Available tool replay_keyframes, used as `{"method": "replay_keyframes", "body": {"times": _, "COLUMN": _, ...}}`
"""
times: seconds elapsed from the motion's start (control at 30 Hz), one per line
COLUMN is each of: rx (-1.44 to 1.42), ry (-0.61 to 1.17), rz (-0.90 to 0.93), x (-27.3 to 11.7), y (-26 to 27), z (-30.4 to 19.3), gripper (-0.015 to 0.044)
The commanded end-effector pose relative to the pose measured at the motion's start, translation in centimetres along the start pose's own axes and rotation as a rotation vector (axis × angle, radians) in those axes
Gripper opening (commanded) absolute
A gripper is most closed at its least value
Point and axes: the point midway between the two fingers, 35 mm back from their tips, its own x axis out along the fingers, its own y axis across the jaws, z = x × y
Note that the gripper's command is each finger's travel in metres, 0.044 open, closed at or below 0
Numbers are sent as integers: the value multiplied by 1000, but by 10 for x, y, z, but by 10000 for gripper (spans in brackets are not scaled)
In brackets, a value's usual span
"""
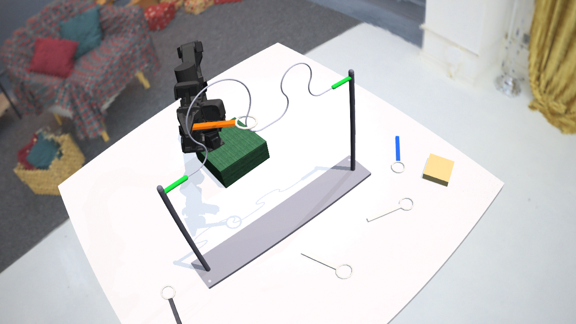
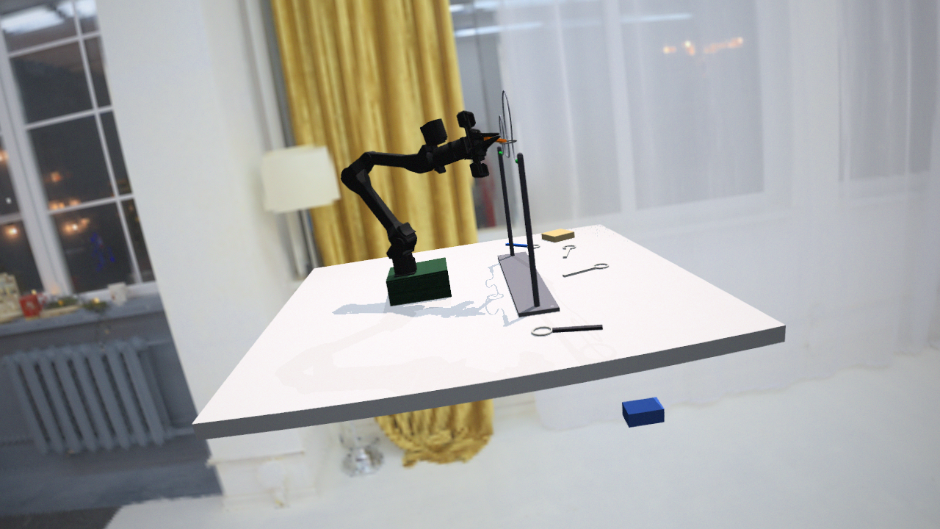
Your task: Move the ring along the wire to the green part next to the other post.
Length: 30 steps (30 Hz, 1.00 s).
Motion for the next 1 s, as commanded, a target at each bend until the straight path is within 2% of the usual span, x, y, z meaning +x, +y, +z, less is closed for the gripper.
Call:
{"method": "replay_keyframes", "body": {"times": 0.0, "rx": 75, "ry": 14, "rz": 45, "x": -3, "y": 15, "z": 0, "gripper": -150}}
{"method": "replay_keyframes", "body": {"times": 0.97, "rx": 702, "ry": 98, "rz": 401, "x": -39, "y": 111, "z": 42, "gripper": -150}}
